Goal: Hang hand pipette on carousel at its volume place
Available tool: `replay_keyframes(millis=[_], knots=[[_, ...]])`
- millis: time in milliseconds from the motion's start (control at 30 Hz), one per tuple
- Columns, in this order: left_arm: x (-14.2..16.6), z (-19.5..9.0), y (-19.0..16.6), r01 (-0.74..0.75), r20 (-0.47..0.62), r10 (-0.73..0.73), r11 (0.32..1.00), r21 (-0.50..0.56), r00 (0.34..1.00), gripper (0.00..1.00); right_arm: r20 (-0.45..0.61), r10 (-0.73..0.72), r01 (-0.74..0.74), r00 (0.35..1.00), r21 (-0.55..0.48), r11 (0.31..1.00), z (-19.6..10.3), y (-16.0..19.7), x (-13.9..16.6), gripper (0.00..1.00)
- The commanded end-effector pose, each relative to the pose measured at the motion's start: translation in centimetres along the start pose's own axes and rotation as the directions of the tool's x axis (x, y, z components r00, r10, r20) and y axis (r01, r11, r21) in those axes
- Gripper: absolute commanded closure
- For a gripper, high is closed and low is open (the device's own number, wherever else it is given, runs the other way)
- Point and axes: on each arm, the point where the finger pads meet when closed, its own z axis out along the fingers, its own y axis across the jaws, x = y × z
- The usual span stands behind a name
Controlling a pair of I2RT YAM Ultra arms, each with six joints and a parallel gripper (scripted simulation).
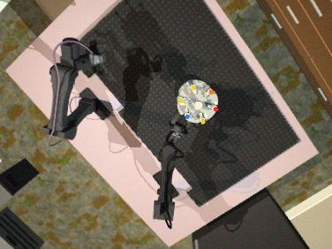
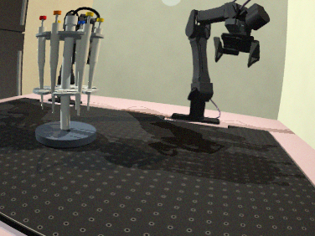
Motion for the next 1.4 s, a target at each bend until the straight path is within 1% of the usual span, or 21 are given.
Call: replay_keyframes(millis=[0,733,767,800,900,933,1067,1100,1367], knots=[[-0.7,-0.4,0.3,-0.015,0.029,0.016,1.0,-0.008,0.999,0.0,0.065,0.027,-0.027,0.998,-0.013,1.0,-0.1,0.4,-3.1,0.5],[-0.7,-0.4,0.3,-0.015,0.029,0.016,1.0,-0.008,0.999,0.0,0.065,0.027,-0.027,0.998,-0.013,1.0,-0.1,0.4,-3.1,0.5],[-0.7,-0.4,0.3,-0.015,0.029,0.016,1.0,-0.008,0.999,0.0,0.045,0.018,-0.016,0.999,-0.038,0.999,-0.2,-0.4,-2.0,0.5],[-0.7,-0.4,0.3,-0.015,0.029,0.016,1.0,-0.008,0.999,0.0,0.036,0.014,-0.012,0.999,-0.075,0.997,-0.3,-0.4,-1.5,0.5],[-0.7,-0.4,0.3,-0.015,0.029,0.016,1.0,-0.008,0.999,0.0,0.036,0.013,-0.006,0.999,-0.184,0.983,-0.4,-0.4,-1.5,0.5],[-0.7,-0.4,0.3,-0.015,0.029,0.016,1.0,-0.008,0.999,0.0,0.077,0.025,-0.009,0.997,-0.191,0.982,0.1,-0.3,-3.5,0.5],[-0.7,-0.4,0.3,-0.015,0.029,0.016,1.0,-0.008,0.999,0.0,0.077,0.025,-0.01,0.997,-0.191,0.982,0.1,-0.3,-3.5,0.5],[-0.7,-0.4,0.3,-0.015,0.029,0.016,1.0,-0.008,0.999,0.0,0.073,0.026,-0.01,0.997,-0.209,0.978,-0.1,0.6,-3.4,0.5],[-0.7,-0.4,0.3,-0.015,0.029,0.016,1.0,-0.008,0.999,0.0,0.07,0.025,-0.01,0.997,-0.206,0.978,-0.1,0.5,-3.3,0.5]])
